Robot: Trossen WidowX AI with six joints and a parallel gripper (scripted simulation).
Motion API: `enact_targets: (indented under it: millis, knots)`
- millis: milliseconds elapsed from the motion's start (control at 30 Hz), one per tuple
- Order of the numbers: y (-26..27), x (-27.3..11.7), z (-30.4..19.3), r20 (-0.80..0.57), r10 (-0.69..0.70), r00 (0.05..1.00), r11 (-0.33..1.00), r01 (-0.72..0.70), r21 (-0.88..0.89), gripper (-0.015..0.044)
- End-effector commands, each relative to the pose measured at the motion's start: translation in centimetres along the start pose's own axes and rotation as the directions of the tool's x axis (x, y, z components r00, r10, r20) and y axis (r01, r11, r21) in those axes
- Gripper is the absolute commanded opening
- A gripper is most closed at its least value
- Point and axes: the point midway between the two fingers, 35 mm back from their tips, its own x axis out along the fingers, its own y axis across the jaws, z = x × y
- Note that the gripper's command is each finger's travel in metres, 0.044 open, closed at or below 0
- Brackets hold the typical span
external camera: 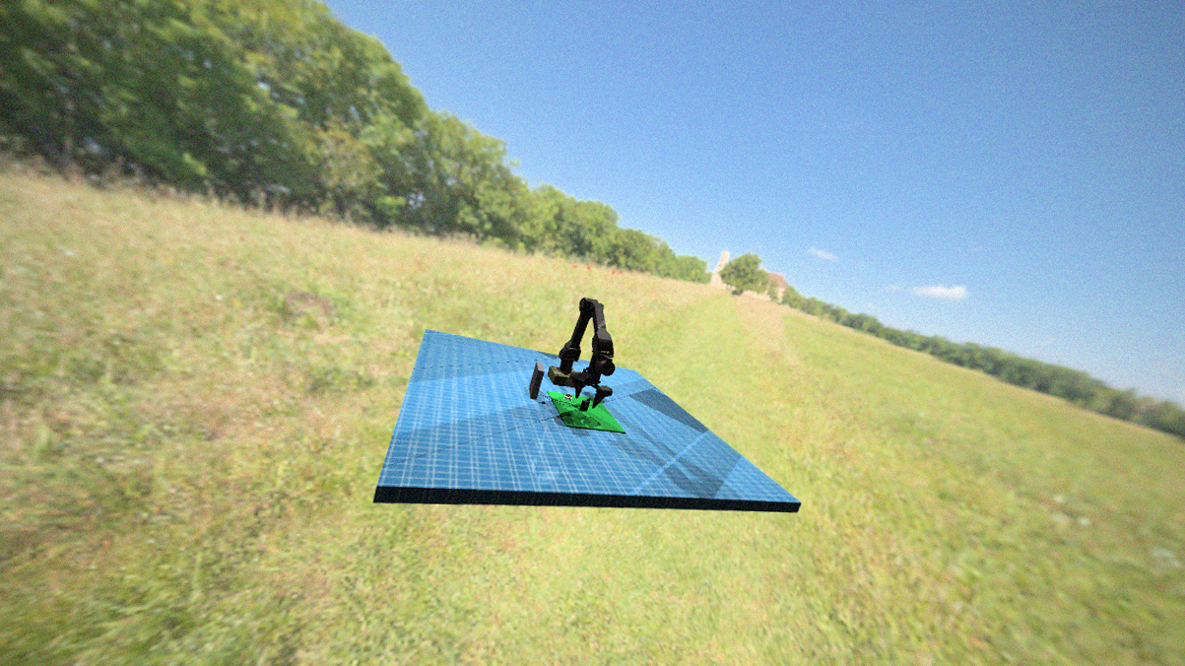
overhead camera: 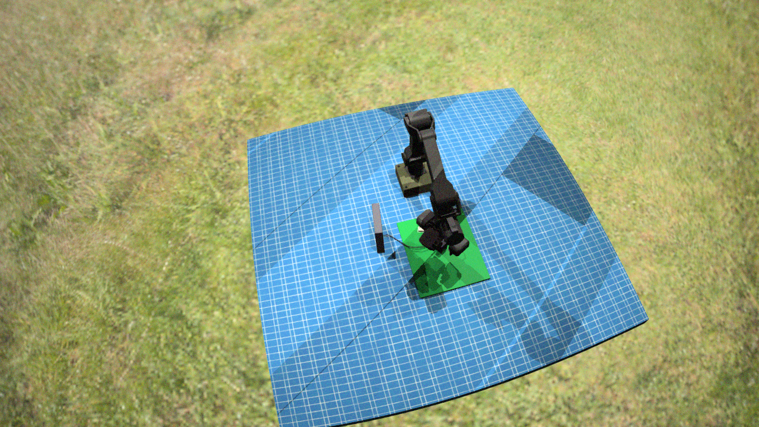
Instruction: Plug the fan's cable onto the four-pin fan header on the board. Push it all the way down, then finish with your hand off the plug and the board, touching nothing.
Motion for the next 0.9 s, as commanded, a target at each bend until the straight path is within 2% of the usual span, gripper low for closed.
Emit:
enact_targets:
  millis: [0,433,867]
  knots:
    - [-0.2,1.0,-0.2,-0.009,-0.005,1.0,1.0,0.005,-0.005,0.044]
    - [-0.3,2.1,-0.3,-0.009,-0.006,1.0,1.0,0.006,-0.005,0.044]
    - [-0.2,1.8,-0.1,-0.002,-0.004,1.0,1.0,0.004,0.0,0.0099]
